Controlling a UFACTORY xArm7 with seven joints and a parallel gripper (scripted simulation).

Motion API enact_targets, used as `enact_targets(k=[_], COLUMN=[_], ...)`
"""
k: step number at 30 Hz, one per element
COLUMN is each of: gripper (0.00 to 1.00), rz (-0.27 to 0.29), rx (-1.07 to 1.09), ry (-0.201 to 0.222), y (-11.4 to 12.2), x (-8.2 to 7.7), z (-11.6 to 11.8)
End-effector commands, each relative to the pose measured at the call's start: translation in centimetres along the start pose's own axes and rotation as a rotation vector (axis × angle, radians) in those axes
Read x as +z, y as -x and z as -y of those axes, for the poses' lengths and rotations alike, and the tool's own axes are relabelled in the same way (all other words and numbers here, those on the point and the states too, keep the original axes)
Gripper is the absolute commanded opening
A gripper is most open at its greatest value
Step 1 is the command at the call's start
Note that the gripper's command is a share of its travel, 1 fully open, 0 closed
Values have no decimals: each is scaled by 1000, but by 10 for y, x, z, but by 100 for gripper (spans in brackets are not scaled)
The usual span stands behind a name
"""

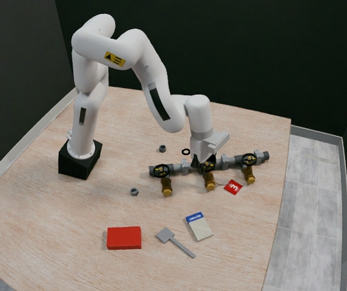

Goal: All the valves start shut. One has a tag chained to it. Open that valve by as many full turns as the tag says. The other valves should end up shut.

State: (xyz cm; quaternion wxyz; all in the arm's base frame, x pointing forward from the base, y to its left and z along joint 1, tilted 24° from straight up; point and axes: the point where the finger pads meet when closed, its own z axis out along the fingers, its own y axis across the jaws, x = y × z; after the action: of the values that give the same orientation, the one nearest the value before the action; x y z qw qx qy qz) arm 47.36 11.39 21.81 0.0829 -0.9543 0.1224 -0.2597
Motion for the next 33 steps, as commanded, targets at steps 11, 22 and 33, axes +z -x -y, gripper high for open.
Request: enact_targets(k=[11,22,33], gripper=[0,0,0], rz=[-4,-16,-16], rx=[-755,-1279,-1754], ry=[-27,-26,-59], y=[-2,-1,-1], x=[-1,-1,-1], z=[1,1,1])
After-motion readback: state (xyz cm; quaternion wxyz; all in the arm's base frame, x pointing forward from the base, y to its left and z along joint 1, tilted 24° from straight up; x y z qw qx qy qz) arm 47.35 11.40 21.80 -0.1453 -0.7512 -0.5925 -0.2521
